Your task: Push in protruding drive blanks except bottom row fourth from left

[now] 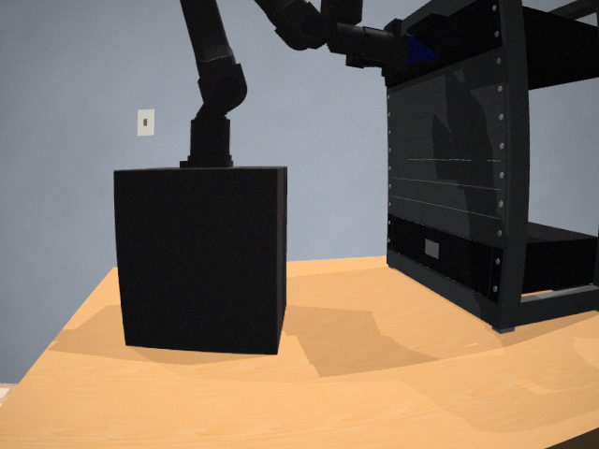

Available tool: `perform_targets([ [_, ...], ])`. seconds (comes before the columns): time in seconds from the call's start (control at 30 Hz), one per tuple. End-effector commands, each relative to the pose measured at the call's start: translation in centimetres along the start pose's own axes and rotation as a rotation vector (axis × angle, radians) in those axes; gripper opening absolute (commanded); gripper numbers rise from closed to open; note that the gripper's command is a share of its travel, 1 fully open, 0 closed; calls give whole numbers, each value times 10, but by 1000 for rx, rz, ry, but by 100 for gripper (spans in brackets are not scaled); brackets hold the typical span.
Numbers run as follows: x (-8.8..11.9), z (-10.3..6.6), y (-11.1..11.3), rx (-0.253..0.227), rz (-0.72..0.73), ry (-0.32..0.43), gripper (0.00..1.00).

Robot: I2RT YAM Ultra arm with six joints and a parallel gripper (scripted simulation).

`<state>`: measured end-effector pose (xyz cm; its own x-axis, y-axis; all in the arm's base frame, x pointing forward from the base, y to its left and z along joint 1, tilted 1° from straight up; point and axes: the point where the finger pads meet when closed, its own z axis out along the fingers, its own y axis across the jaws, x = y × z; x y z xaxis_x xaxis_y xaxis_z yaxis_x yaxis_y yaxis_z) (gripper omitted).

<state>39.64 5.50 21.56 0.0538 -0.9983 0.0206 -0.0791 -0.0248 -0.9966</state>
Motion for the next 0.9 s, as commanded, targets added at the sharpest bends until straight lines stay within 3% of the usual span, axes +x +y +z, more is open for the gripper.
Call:
perform_targets([
  [0.0, -3, 12, -42, 114, 23, -13, 0],
  [0.63, -3, 12, -42, 114, 23, -14, 0],
  [0.73, -6, 8, -41, 114, 23, -21, 0],
  [0.77, -7, 0, -55, 150, 28, -24, 0],
  [0.87, -7, -5, -54, 150, 28, -26, 0],
])
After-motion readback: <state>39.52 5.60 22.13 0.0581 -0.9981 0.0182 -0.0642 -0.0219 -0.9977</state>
